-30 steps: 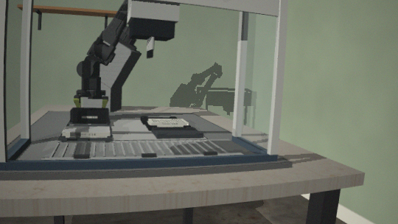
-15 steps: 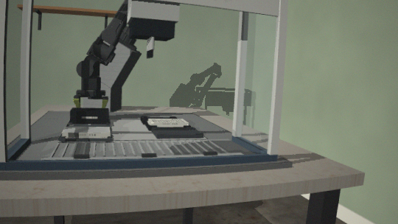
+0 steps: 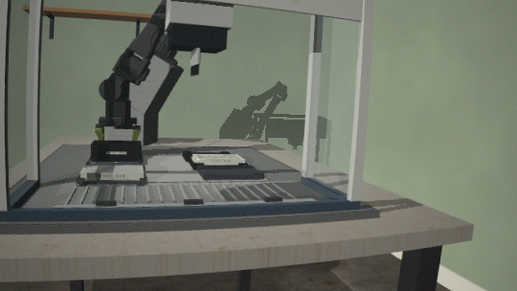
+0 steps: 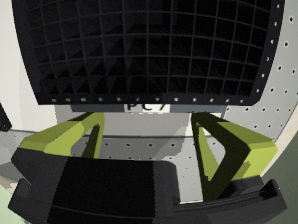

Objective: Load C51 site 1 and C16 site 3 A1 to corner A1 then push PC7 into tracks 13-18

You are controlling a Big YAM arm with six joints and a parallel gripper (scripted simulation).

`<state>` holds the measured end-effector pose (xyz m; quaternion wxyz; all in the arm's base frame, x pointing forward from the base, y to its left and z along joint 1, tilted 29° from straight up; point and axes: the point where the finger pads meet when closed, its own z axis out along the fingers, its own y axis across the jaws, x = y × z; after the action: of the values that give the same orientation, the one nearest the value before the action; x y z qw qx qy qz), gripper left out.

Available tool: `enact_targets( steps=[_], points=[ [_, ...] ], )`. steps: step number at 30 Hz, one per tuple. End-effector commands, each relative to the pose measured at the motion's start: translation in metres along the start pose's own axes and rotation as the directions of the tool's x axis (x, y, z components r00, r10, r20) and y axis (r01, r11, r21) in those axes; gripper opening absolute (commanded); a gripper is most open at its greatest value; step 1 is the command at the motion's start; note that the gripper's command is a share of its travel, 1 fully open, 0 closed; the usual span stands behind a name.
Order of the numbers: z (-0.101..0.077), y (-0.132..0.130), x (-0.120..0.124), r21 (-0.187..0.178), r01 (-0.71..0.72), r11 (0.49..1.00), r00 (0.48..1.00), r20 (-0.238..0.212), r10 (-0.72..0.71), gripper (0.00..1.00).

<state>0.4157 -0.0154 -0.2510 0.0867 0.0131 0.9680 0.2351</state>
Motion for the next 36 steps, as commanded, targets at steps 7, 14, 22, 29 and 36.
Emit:
enact_targets(
  steps=[7, 14, 22, 29, 36],
  points=[
    [-0.012, 0.005, -0.042, 0.013, 0.059, 0.998, 0.997, 0.057, -0.059, 0.80],
    [-0.012, 0.005, -0.045, 0.013, 0.058, 0.998, 0.997, 0.059, -0.058, 0.80],
    [-0.012, 0.005, -0.048, 0.014, 0.055, 0.998, 0.997, 0.060, -0.056, 0.80],
    [-0.012, 0.005, -0.051, 0.013, 0.047, 0.999, 0.997, 0.060, -0.048, 0.80],
    [-0.013, 0.006, -0.053, 0.012, 0.052, 0.999, 0.997, 0.054, -0.052, 0.80]
  ],
)
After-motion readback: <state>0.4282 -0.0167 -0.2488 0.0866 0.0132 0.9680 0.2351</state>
